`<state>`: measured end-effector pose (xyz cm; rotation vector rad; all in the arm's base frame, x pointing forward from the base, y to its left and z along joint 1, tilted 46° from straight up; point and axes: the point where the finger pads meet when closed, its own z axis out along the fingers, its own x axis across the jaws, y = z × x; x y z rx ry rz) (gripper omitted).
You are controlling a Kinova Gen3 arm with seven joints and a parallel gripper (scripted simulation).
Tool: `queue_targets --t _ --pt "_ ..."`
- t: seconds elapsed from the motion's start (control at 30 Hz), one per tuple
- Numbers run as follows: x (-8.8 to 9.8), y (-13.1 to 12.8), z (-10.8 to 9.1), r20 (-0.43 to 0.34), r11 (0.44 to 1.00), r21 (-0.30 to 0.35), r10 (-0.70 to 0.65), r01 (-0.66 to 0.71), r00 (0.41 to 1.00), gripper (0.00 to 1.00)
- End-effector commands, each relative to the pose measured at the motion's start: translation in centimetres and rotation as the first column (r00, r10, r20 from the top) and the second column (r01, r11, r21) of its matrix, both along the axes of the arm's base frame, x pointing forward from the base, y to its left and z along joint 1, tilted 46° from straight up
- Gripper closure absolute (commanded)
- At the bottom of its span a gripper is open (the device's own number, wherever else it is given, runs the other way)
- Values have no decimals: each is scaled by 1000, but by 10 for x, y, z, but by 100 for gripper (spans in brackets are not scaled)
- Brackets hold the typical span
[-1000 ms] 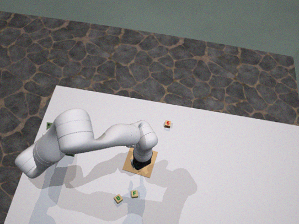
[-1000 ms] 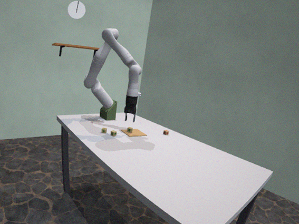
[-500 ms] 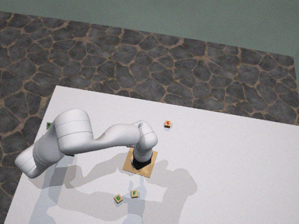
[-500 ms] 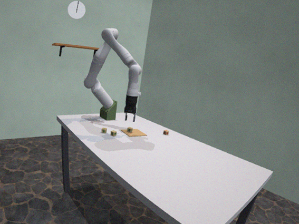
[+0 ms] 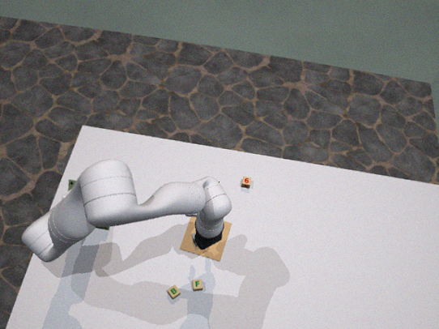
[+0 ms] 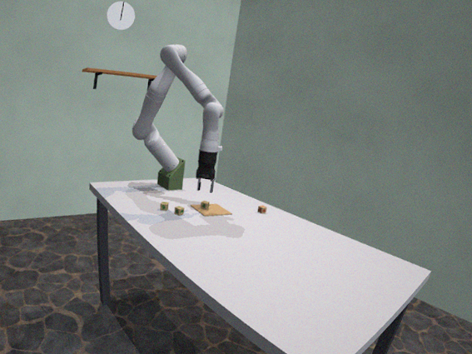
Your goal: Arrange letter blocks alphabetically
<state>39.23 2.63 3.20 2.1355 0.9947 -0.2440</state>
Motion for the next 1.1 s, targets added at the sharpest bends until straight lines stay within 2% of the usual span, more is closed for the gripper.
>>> queue_targets --t 0.0,0.47,0.53,0.63,0.73,0.8,1.07 --pt "0 1 0 1 1000 1 1 -1 1000 0" --pt "3 -2 4 1 1000 2 2 -2 1000 0" --pt "13 -17 22 1 1000 4 4 -4 1000 0" --pt "33 -61 68 2 1000 4 5 -5 1000 0" --pt "40 -95 100 2 1000 0 2 -2 1000 0" --pt "41 -102 106 2 1000 -1 0 0 1000 0" --pt "42 -103 107 2 1000 -1 0 0 1000 0"
